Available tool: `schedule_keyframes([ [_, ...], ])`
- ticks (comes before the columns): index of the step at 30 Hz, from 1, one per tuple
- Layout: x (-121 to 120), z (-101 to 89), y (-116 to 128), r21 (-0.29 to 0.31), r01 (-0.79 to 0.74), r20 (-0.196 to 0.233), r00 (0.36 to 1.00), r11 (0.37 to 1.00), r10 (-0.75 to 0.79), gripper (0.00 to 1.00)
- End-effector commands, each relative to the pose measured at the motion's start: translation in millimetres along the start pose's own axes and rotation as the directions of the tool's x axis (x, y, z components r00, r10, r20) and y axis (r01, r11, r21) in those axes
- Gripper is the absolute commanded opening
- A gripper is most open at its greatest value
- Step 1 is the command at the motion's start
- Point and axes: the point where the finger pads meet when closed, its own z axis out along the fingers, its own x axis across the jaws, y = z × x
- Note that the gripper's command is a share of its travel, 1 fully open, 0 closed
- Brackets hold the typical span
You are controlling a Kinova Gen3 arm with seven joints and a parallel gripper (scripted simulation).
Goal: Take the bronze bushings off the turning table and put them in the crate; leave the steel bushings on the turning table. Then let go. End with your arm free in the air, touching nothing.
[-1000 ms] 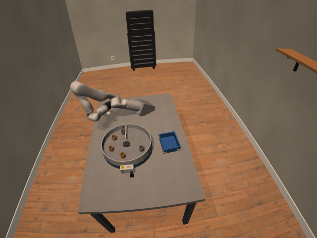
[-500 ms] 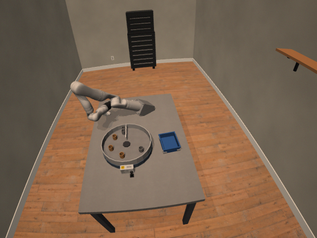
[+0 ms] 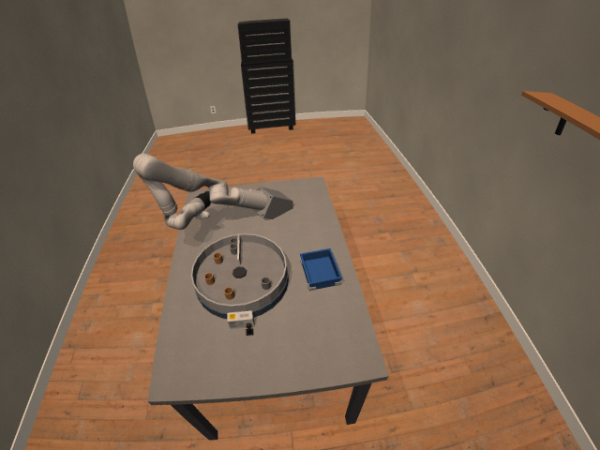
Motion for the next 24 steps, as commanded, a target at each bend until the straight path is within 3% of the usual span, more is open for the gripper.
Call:
schedule_keyframes([
  [1, -49.6, -29.0, 5.0, -0.001, -0.001, -0.001, 1.000, 1.000, 0.001, 1.00],
  [6, -49.6, -29.0, 5.0, -0.001, -0.001, -0.001, 1.000, 1.000, 0.001, 1.00],
  [7, -10.0, -5.7, 1.3, -0.001, 0.000, 0.000, 1.000, 1.000, 0.000, 1.00],
  [11, -49.6, -29.0, 5.0, -0.001, -0.001, -0.001, 1.000, 1.000, 0.001, 1.00],
  [23, -49.6, -29.0, 5.0, -0.001, -0.001, -0.001, 1.000, 1.000, 0.001, 1.00],
  [24, -10.0, -5.7, 1.3, -0.001, 0.000, 0.000, 1.000, 1.000, 0.000, 1.00],
])
